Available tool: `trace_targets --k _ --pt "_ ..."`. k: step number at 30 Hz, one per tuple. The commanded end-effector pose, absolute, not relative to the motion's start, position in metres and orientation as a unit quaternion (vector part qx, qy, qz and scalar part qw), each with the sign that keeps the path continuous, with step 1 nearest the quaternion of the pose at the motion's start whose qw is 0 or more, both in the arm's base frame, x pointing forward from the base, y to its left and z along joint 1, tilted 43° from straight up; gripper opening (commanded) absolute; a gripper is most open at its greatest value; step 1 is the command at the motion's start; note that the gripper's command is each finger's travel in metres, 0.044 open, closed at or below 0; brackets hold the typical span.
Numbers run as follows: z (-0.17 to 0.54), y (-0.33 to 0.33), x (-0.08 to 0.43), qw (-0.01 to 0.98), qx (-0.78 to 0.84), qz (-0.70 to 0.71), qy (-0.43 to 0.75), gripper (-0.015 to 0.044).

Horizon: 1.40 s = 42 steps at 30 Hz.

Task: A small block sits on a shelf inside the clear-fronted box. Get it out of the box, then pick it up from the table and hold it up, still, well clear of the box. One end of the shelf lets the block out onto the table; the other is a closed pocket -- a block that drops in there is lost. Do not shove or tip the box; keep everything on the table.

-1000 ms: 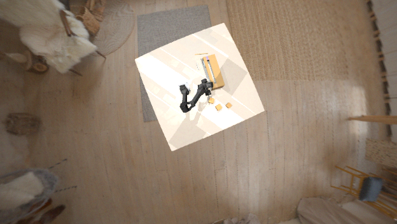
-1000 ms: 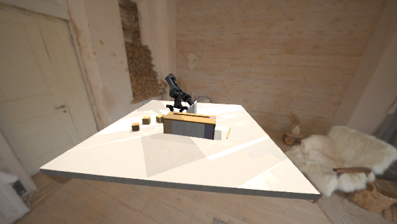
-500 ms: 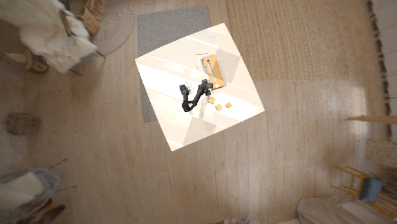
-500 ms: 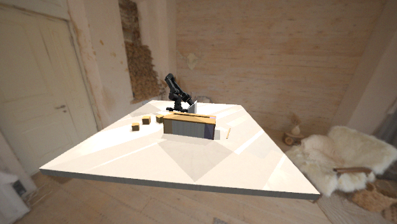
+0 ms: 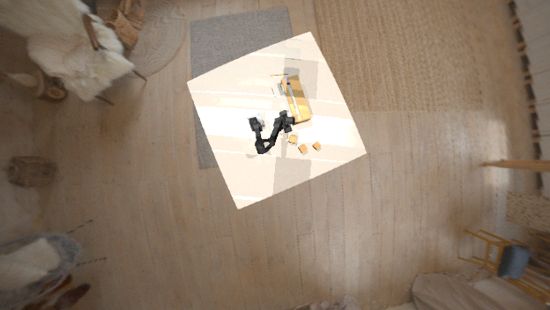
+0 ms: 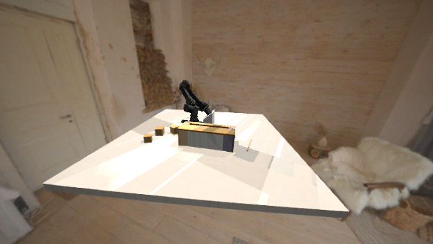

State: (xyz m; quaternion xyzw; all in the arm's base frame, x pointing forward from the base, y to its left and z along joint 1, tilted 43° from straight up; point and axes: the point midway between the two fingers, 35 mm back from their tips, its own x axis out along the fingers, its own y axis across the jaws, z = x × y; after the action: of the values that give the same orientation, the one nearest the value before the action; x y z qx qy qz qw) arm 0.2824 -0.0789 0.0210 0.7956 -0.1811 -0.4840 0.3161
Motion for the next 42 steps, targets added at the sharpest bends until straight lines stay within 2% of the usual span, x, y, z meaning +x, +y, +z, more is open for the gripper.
trace_targets --k 1,5,13,16,18,38,42 --pt "0.014 -0.083 0.281 0.319 0.794 -0.486 -0.177 0.0285" --pt "0.011 -0.086 0.280 0.319 0.794 -0.486 -0.177 0.0285" --pt "0.011 -0.086 0.280 0.319 0.794 -0.486 -0.177 0.0075" --pt "0.011 -0.086 0.280 0.319 0.794 -0.486 -0.177 0.0055" --pt "0.012 -0.085 0.280 0.320 0.793 -0.487 -0.176 0.0003" --pt "0.058 -0.044 0.277 0.317 0.795 -0.485 -0.180 0.0000" --pt "0.059 -0.043 0.277 0.355 0.778 -0.494 -0.157 0.0000"
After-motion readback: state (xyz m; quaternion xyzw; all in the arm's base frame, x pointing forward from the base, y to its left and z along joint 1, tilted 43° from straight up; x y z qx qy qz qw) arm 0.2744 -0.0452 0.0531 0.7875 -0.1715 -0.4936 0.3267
